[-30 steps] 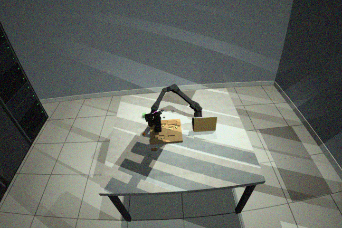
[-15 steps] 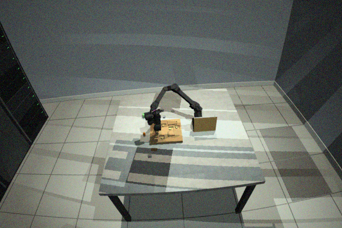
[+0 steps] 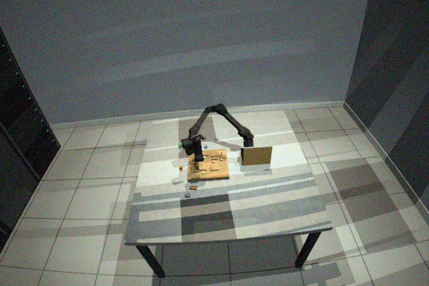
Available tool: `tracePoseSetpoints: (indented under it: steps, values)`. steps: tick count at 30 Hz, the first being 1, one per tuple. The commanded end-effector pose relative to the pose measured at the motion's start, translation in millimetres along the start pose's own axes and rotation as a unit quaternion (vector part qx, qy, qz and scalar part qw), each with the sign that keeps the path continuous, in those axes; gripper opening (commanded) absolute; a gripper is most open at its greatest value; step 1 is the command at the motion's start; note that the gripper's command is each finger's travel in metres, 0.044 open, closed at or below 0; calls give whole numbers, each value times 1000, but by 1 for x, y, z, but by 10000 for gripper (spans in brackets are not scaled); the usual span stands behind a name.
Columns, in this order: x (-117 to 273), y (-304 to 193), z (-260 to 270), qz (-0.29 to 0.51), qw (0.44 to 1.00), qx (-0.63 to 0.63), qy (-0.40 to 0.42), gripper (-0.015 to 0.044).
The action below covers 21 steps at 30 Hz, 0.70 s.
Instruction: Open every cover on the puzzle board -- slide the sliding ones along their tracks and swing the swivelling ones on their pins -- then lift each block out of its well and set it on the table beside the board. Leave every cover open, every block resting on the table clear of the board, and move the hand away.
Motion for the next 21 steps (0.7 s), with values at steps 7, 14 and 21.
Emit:
tracePoseSetpoints:
  steps: [7, 14, 21]
  values:
    - [9, -44, -19, 5, 954, 300, 1, 0]
    - [14, -79, -33, 5, 856, 517, 2, 0]
    - [14, -117, -47, 6, 709, 705, 4, 0]
Point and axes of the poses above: the point midway between the two fingers, 35 mm back from their tips, its own x axis back along the fingers, its own z axis across the jaws, y = z × x, the point moved 6 cm from there along x, back along the fingers, and after that the axes turned 12 degrees about -x, right-handed, at the moved point
